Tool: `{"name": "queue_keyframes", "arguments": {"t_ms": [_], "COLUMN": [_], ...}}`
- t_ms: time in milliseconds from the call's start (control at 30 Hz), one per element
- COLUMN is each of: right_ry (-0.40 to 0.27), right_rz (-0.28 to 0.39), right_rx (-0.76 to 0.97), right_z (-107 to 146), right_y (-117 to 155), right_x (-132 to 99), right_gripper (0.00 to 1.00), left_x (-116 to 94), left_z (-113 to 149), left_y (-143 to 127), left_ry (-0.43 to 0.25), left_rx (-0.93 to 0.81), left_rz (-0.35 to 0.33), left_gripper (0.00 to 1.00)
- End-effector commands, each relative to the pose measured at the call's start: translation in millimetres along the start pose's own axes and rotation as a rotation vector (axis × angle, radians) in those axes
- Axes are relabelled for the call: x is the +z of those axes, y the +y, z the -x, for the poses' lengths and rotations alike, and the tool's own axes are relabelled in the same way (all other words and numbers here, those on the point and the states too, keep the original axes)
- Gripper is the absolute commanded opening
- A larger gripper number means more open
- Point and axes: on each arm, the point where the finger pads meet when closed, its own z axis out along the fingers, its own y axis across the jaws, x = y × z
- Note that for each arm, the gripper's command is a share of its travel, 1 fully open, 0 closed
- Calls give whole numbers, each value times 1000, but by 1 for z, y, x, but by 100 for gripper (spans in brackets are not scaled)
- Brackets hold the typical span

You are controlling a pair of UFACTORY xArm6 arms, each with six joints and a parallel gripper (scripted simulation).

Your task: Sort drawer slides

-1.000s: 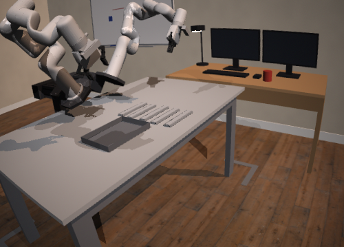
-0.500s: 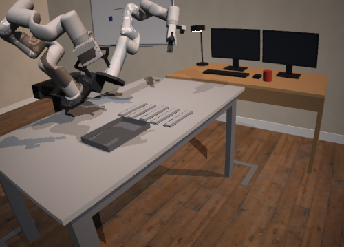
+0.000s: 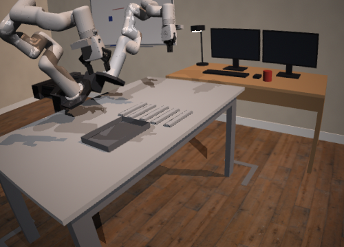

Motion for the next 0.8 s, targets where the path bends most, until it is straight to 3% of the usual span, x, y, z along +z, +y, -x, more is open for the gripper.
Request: {"name": "queue_keyframes", "arguments": {"t_ms": [0,333,367,567,767], "right_ry": [113,141,141,141,140], "right_rz": [91,110,110,110,110], "right_rx": [223,297,297,297,297], "right_z": [1,2,3,20,55], "right_y": [0,0,0,6,18], "right_x": [0,0,1,13,39], "right_gripper": [100,100,67,67,67], "left_x": [0,0,1,16,49], "left_z": [2,2,3,14,39], "left_y": [0,0,0,-9,-30], "left_ry": [110,135,135,135,135], "left_rx": [-216,-283,-283,-283,-283], "left_rz": [-90,-108,-108,-108,-108], "left_gripper": [0,0,0,0,0]}}
